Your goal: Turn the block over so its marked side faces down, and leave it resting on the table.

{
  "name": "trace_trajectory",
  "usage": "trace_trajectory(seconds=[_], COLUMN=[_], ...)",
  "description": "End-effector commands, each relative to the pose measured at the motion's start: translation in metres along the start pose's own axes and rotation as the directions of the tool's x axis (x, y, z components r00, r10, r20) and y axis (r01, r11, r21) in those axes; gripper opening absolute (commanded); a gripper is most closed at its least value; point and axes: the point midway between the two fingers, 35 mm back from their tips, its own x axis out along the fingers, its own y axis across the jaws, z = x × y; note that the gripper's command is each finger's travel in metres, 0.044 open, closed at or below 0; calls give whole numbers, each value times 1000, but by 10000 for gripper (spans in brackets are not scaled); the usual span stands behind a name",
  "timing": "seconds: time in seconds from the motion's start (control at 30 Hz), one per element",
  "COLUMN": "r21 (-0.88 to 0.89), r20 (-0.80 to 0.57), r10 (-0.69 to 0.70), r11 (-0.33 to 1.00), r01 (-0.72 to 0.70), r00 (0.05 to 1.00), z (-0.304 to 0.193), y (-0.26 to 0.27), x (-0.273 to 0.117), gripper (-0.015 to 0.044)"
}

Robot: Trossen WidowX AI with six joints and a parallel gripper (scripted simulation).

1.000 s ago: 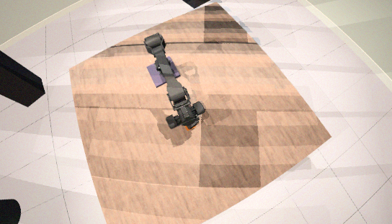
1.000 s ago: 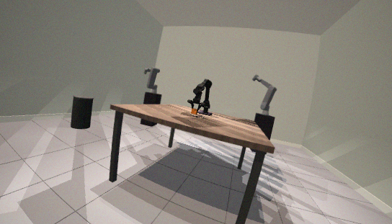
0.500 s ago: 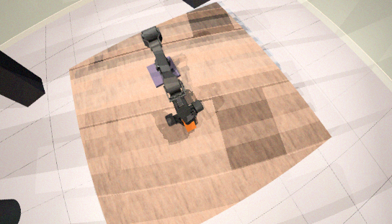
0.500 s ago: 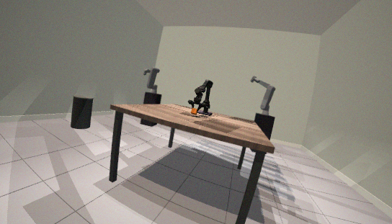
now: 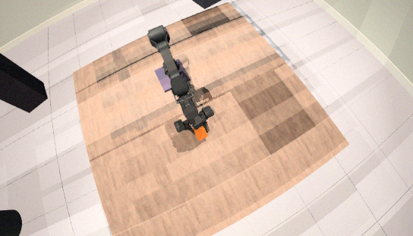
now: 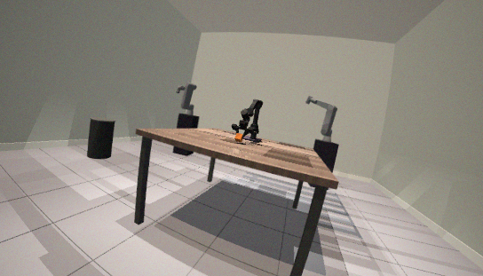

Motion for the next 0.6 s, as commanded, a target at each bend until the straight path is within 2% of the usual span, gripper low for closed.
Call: trace_trajectory(seconds=[0.0, 0.57], r21=[0, -1], r20=[55, 324], r10=[6, 6], r11=[1000, 1000], r01=[-6, -6], r00=[998, 946], z=[-3, -13], y=[1, 1], x=[8, 22], gripper=[0, 0])
